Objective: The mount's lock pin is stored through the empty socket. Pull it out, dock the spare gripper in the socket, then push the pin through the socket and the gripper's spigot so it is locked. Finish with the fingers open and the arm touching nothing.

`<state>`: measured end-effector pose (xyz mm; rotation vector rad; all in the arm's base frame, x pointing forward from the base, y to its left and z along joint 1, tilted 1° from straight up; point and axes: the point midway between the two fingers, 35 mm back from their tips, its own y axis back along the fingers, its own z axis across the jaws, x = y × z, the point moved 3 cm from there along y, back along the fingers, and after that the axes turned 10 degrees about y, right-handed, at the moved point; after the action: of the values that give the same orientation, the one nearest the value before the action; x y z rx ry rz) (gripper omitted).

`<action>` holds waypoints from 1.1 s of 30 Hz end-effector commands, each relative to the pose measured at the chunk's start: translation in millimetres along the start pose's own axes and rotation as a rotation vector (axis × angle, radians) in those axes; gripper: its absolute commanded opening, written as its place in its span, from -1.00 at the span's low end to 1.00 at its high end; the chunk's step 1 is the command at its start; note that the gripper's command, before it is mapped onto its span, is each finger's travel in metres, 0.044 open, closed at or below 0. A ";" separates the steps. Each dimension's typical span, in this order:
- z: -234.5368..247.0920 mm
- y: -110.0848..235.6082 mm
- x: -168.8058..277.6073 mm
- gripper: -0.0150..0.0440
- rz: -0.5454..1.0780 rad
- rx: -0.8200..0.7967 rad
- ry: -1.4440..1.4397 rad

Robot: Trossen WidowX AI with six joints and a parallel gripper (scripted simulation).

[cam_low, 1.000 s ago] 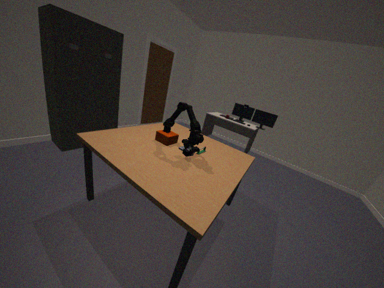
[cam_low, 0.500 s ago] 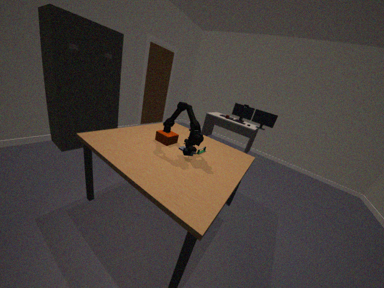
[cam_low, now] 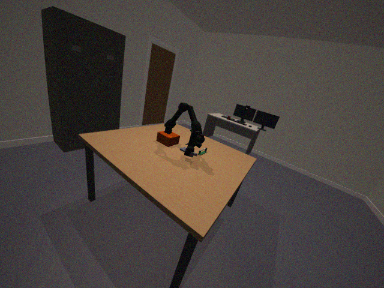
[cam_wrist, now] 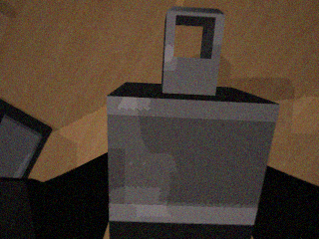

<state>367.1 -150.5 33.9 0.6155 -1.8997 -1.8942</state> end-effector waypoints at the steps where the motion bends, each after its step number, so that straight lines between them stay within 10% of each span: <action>1: -0.7 4.7 -0.6 -0.49 -0.008 0.014 -0.104; 33: 4.6 2.8 1.2 -0.49 -0.012 0.012 -0.711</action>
<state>362.3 -146.7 35.8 -0.0698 -2.2806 -2.3009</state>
